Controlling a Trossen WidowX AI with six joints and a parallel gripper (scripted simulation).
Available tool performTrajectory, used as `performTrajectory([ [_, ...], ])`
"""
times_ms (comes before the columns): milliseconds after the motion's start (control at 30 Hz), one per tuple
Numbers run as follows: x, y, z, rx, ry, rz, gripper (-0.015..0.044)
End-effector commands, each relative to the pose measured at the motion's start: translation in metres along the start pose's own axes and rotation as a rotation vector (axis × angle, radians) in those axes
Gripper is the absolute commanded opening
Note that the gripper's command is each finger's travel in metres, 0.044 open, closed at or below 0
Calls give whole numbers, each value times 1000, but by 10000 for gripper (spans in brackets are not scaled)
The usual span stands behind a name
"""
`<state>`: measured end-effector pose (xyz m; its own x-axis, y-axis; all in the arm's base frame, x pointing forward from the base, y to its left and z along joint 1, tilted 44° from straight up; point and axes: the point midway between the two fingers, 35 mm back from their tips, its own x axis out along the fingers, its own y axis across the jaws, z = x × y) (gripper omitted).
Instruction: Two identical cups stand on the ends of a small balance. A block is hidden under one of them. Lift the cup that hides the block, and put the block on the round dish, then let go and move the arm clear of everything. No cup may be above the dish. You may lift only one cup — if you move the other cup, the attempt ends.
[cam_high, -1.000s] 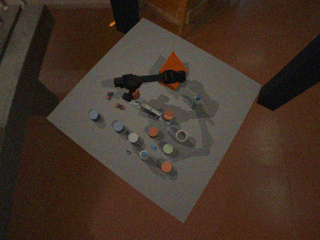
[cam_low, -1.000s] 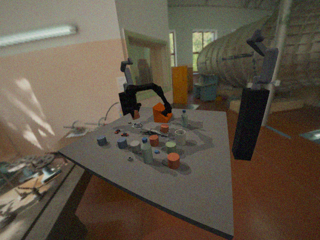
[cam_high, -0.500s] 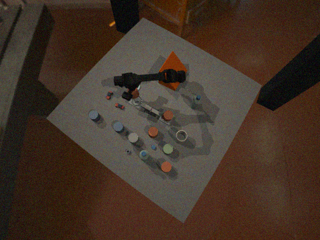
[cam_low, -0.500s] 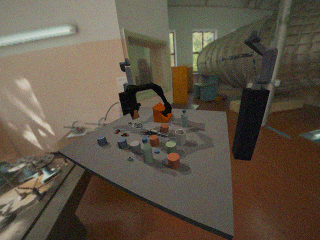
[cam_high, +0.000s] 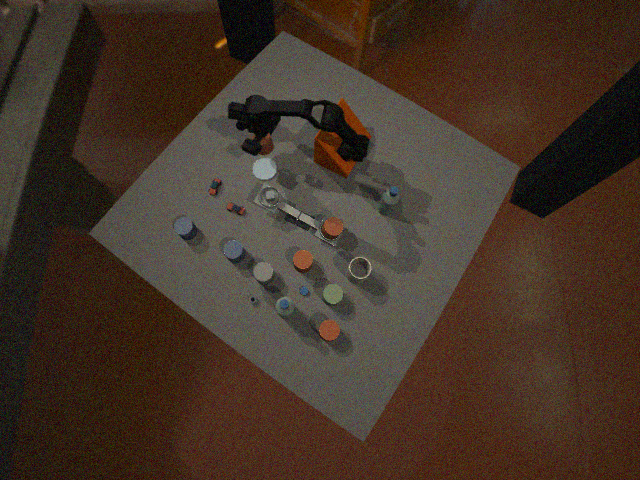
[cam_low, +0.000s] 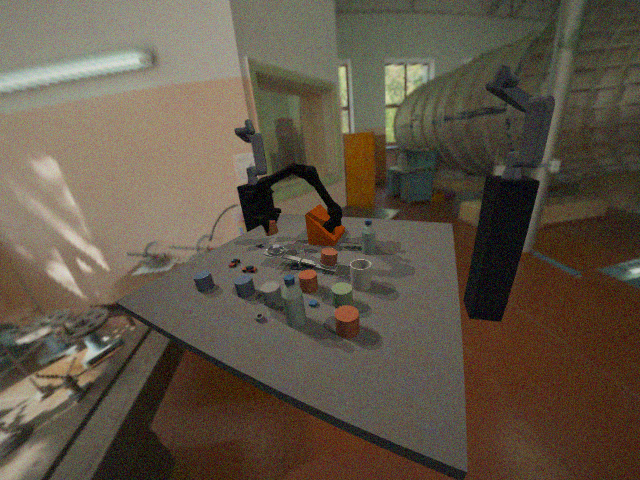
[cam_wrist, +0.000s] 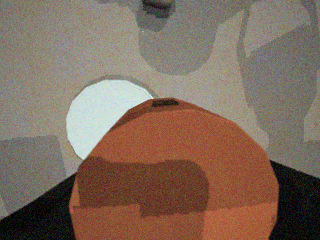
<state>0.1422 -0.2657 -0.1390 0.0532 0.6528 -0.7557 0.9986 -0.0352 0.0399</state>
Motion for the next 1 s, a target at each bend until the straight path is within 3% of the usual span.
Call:
performTrajectory([
  [0,25,-46,7,-3,13,-5,0],
  [533,73,-62,7,-4,18,-5,0],
  [967,85,-62,7,-5,18,-4,0],
])
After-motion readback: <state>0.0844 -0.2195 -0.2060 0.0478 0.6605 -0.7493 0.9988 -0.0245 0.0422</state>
